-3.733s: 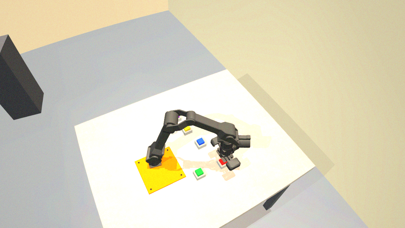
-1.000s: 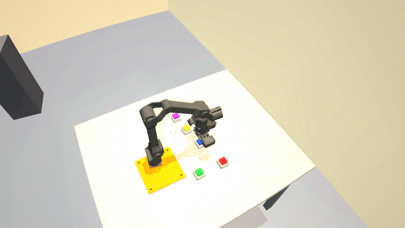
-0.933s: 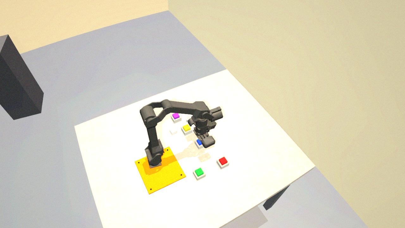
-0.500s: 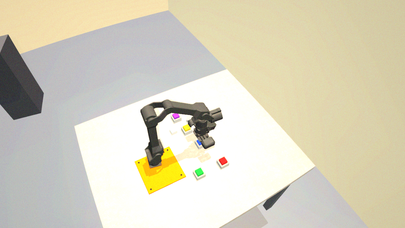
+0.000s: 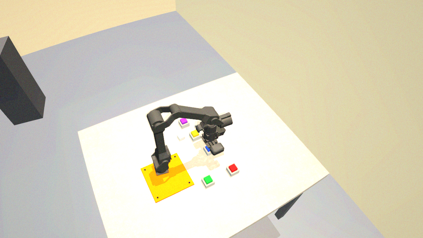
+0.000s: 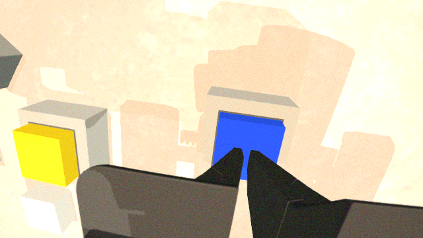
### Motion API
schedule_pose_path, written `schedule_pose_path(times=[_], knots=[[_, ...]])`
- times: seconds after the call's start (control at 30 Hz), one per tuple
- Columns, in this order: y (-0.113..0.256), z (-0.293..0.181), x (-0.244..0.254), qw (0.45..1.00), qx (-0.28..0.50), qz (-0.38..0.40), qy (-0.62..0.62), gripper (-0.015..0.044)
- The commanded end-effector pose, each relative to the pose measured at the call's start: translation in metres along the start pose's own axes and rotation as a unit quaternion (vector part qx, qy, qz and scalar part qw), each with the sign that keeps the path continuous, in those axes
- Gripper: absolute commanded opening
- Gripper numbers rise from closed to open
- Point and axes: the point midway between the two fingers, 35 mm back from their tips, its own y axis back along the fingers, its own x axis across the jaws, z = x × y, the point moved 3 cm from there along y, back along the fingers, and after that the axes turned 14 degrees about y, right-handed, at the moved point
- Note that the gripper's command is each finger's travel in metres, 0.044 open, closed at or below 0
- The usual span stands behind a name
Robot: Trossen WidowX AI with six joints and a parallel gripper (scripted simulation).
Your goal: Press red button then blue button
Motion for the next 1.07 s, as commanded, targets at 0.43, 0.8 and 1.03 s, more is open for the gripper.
schedule_pose_path(times=[0.43,0.8,1.03], knots=[[0.051,0.035,0.071,0.999,-0.029,-0.001,0.030,0.0256],[0.085,0.036,0.196,1.000,-0.010,0.008,0.004,0.0400],[0.092,0.029,0.219,1.000,-0.007,0.007,-0.002,0.0400]])
